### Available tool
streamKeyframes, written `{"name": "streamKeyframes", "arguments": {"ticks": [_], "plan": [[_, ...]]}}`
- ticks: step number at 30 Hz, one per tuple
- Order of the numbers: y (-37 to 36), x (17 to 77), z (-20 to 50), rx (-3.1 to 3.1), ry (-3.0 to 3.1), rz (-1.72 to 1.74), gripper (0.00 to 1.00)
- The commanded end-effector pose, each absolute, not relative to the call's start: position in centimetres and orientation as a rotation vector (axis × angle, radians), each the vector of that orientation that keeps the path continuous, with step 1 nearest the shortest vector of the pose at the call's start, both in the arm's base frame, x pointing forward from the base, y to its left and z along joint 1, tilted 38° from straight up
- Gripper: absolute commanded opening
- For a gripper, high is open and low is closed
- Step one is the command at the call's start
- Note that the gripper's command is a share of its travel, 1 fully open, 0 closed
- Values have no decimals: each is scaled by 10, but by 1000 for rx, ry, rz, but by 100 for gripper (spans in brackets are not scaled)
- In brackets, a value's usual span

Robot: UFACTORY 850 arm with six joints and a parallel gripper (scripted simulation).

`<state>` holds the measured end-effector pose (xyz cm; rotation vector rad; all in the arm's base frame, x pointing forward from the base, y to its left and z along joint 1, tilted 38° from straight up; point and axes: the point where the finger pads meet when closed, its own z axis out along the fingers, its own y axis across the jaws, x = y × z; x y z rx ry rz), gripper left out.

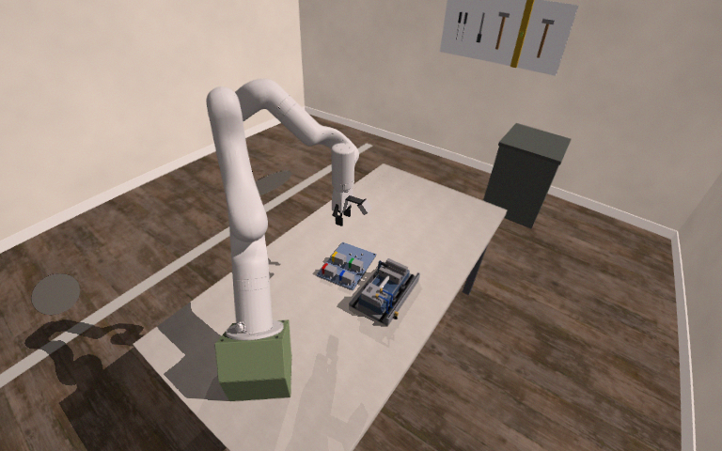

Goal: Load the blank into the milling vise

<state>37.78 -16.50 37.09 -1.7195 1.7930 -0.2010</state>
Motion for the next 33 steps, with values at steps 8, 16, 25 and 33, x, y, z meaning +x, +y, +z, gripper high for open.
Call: {"name": "streamKeyframes", "arguments": {"ticks": [8,16,25,33], "plan": [[-165,378,372,-1719,1793,-203,69],[-165,378,372,-1719,1793,-203,69],[-165,389,361,-1719,1793,-203,69],[-163,413,336,-1719,1793,-203,69]]}}
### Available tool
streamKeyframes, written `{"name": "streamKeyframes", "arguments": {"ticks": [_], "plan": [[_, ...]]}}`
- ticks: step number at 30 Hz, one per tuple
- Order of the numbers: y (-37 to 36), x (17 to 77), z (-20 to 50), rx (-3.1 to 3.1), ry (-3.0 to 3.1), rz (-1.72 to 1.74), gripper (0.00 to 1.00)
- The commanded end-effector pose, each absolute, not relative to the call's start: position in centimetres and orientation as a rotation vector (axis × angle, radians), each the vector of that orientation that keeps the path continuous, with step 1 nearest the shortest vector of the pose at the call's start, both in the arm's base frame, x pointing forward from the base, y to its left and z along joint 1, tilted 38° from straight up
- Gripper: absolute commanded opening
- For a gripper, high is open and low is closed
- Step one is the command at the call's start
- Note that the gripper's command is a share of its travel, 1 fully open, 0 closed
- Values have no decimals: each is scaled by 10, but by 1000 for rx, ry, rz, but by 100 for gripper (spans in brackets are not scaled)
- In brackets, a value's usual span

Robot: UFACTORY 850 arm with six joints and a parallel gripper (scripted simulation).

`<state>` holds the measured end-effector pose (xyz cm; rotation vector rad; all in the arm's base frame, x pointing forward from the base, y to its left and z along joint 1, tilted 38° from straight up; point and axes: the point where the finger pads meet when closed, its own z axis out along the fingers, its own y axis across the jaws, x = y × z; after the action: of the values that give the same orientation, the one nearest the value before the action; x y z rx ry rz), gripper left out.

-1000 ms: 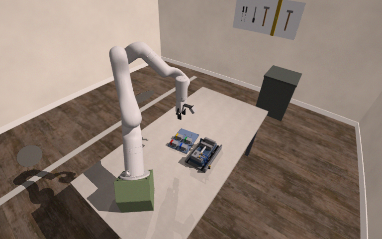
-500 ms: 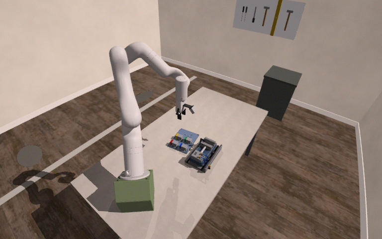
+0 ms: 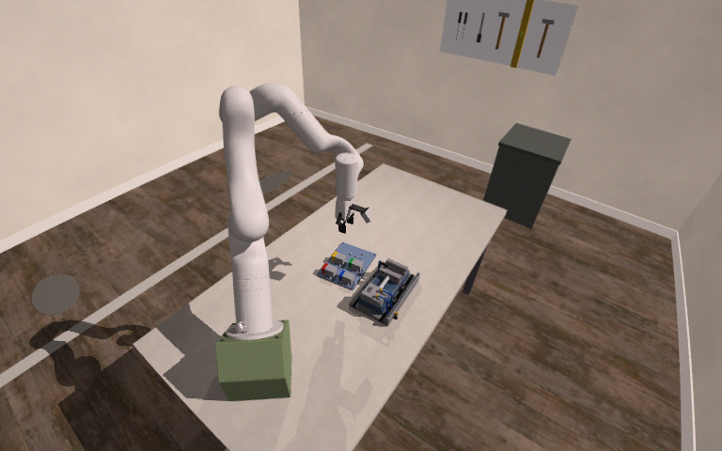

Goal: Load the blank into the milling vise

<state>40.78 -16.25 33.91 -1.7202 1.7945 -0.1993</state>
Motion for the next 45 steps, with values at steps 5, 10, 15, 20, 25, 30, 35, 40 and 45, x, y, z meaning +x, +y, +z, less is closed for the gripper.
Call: {"name": "streamKeyframes", "arguments": {"ticks": [5,10,15,20,25,30,35,40,45], "plan": [[-163,413,336,-1719,1793,-203,69],[-162,427,322,-1719,1793,-203,69],[-161,444,304,-1719,1793,-203,69],[-161,448,300,-1719,1793,-203,69],[-160,456,292,-1719,1793,-203,69],[-159,477,270,-1719,1793,-203,69],[-158,489,257,-1719,1793,-203,69],[-158,489,257,-1719,1793,-203,69],[-156,509,237,-1719,1793,-203,69]]}}
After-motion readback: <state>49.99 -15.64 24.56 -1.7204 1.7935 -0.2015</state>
